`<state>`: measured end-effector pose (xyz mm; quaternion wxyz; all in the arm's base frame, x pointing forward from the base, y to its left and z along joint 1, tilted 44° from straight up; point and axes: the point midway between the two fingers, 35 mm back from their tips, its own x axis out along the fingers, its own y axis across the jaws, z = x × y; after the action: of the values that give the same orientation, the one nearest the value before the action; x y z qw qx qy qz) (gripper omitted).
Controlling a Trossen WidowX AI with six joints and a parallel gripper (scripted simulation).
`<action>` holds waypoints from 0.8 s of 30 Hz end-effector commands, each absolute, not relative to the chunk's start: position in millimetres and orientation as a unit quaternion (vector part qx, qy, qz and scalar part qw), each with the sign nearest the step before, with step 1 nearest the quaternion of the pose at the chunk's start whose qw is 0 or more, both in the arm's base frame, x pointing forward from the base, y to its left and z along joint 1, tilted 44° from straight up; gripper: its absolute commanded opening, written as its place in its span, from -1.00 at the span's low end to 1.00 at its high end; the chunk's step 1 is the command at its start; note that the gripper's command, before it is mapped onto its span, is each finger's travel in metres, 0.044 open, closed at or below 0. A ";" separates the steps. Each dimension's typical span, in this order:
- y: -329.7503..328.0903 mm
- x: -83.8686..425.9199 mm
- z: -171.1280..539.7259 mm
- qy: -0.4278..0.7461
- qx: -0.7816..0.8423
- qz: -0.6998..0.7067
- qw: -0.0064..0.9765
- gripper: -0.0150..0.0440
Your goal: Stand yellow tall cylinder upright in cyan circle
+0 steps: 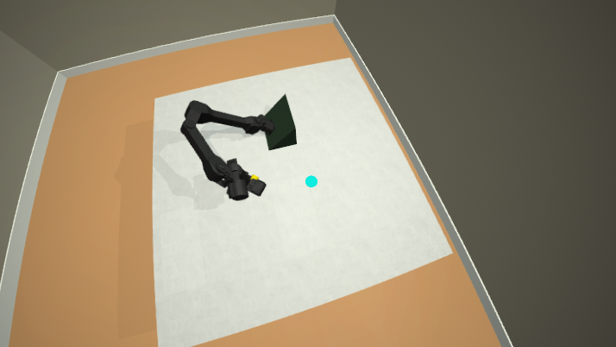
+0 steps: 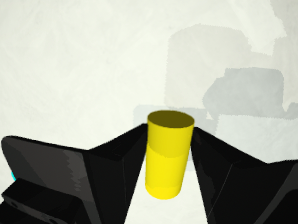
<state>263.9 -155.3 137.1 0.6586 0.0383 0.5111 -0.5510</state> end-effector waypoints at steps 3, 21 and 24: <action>-143.8 269.4 148.2 0.513 0.037 -0.546 0.661 -0.14; -105.2 275.1 187.8 0.522 0.021 -0.533 0.666 -0.14; -98.8 275.0 194.6 0.523 0.018 -0.531 0.667 -0.14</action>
<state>273.8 -104.4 190.4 0.6680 0.0194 0.5203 -0.5318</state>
